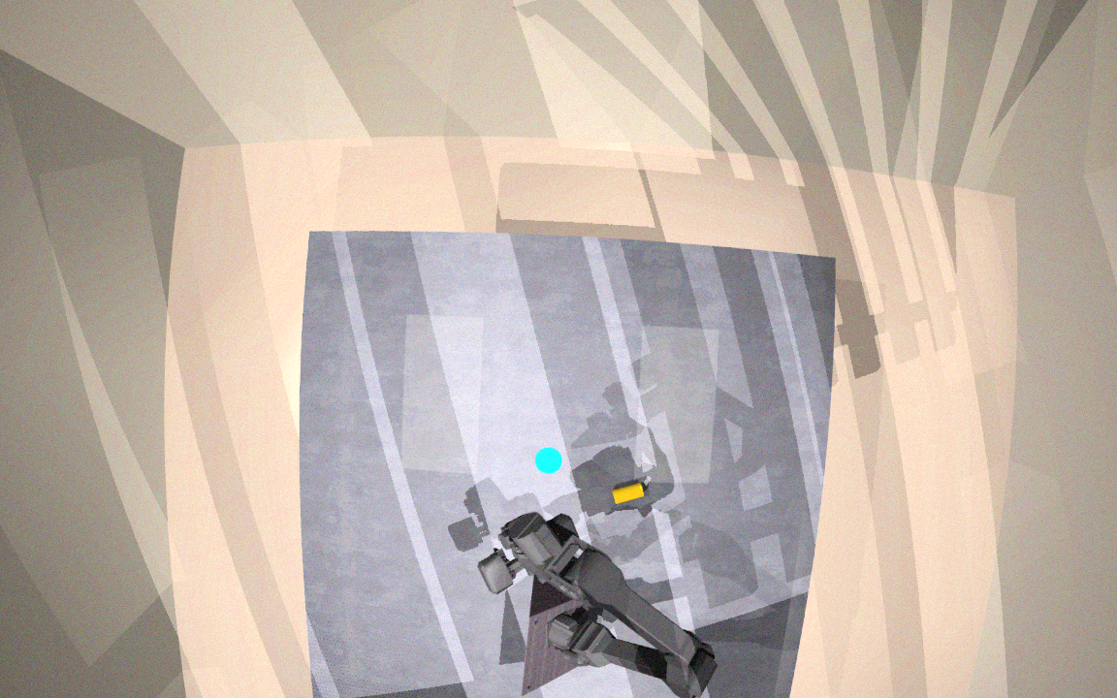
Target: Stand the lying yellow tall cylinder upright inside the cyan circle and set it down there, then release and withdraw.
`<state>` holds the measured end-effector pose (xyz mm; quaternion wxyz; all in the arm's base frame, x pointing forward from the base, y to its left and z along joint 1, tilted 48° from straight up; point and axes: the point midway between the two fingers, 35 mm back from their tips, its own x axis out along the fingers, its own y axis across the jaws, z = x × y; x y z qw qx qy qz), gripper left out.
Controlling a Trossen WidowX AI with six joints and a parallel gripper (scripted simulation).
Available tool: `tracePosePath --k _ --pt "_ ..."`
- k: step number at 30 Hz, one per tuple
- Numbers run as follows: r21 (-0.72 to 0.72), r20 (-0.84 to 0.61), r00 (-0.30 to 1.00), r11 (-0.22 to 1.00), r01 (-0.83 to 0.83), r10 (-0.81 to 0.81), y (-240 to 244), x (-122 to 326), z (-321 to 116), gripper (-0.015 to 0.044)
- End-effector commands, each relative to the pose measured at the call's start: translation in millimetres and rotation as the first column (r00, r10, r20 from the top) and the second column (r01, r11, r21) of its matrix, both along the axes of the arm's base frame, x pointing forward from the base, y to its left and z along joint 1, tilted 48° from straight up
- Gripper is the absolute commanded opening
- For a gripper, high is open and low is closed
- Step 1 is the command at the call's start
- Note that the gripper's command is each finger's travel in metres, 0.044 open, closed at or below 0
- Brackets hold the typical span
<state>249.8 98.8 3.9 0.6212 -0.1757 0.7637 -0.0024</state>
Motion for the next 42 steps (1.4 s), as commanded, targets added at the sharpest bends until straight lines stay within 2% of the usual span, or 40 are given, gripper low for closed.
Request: tracePosePath --k 1,7,14,20,26,33,42 --pt "-0.075 0.119 0.976 0.978 0.194 -0.185 -35.2 15.3 9.9 0.0309" --pt "-0.135 0.323 0.844 0.862 0.488 -0.428 -91.0 32.4 28.5 0.0309" --pt "-0.120 0.560 0.569 0.620 0.775 -0.603 -158.6 37.3 54.4 0.0309" --pt "-0.035 0.732 0.267 0.357 0.933 -0.626 -215.4 28.1 79.7 0.0309" --pt "0.088 0.841 -0.011 0.118 0.989 -0.540 -262.4 9.7 104.4 0.0309" --pt "0.093 0.844 -0.019 0.111 0.989 -0.537 -265.5 9.1 103.4 0.0309" --pt "0.091 0.845 -0.018 0.111 0.990 -0.534 -343.5 -5.4 33.5 0.0309"
